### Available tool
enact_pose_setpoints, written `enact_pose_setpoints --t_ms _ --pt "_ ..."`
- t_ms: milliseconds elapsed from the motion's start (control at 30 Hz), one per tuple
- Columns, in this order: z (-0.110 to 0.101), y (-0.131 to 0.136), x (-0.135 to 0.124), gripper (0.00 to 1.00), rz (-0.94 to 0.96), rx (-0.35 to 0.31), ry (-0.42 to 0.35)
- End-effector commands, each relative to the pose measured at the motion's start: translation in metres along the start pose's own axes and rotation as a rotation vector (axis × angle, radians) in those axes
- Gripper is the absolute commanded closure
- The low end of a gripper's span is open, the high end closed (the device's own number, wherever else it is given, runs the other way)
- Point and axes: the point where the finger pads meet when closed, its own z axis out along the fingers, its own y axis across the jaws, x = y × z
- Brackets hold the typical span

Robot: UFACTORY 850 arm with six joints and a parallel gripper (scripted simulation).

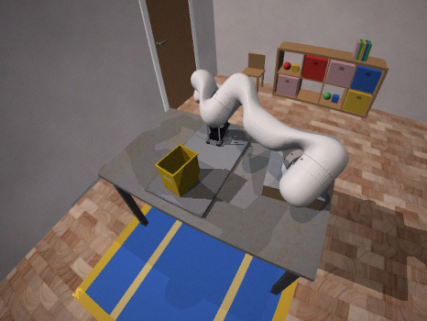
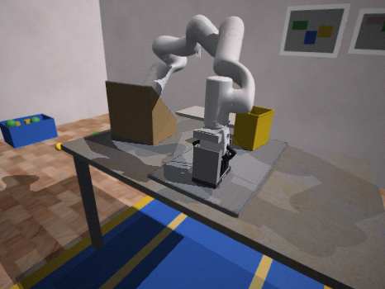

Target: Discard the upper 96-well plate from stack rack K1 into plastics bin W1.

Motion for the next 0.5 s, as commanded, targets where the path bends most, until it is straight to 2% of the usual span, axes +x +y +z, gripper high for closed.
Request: enact_pose_setpoints --t_ms 0,267,300,467 --pt "-0.0011 -0.001 0.0003 0.0 -0.001 0.002 0.001" --pt "-0.0011 -0.001 0.0003 0.0 -0.001 0.002 0.001" --pt "-0.0018 -0.001 0.0003 1.0 -0.001 0.002 0.001" --pt "-0.0018 -0.001 0.0003 1.0 -0.001 0.002 0.001"
